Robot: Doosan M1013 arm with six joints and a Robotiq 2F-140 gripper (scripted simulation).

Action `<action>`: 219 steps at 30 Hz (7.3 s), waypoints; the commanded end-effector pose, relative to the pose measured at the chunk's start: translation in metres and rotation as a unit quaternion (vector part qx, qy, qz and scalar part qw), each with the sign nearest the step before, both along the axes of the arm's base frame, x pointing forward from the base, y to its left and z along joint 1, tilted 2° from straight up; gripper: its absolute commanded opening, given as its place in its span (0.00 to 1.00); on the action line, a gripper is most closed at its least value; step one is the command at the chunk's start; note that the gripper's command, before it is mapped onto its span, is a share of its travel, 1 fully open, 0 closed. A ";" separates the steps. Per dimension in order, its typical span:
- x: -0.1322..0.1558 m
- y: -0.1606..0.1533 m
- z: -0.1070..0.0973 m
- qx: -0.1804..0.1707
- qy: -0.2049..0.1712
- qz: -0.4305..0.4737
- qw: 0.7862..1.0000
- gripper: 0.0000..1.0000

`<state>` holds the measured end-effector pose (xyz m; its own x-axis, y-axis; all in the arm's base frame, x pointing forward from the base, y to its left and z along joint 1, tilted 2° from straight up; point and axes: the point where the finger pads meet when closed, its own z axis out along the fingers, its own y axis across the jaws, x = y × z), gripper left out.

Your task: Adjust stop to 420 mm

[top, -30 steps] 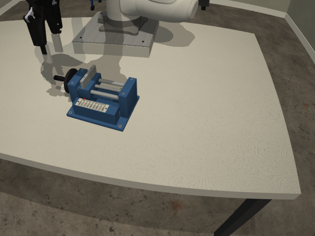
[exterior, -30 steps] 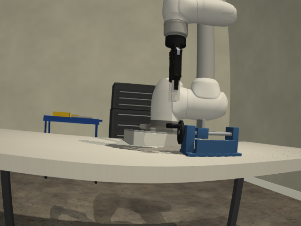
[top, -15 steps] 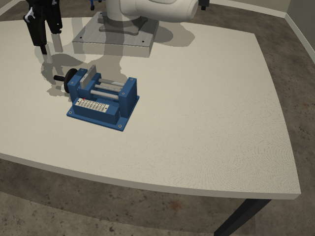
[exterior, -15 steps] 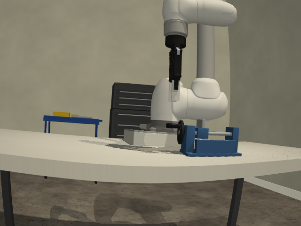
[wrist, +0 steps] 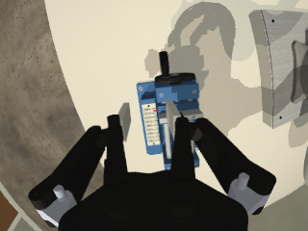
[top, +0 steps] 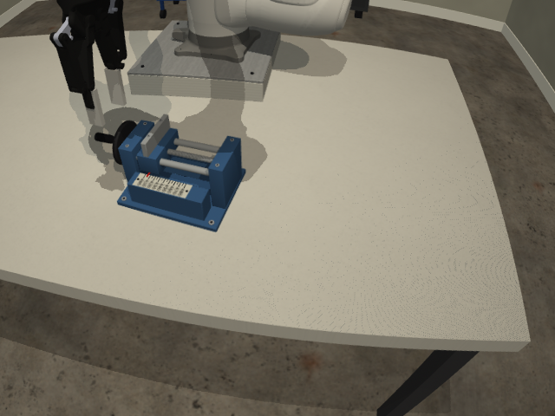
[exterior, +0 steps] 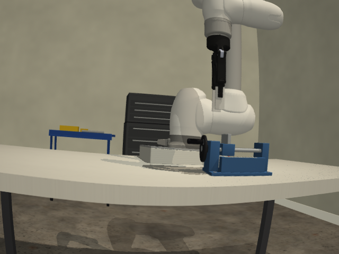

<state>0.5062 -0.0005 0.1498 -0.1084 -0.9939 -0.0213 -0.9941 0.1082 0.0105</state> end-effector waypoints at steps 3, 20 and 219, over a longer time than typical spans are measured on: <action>0.012 0.040 -0.006 0.002 0.008 0.031 0.999 0.33; 0.013 0.043 -0.033 0.002 0.008 0.031 0.999 0.33; -0.012 -0.004 -0.033 0.002 0.008 0.031 0.999 0.33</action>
<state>0.5057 0.0239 0.1144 0.0025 -0.9997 -0.0241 -0.9994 -0.0033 0.0342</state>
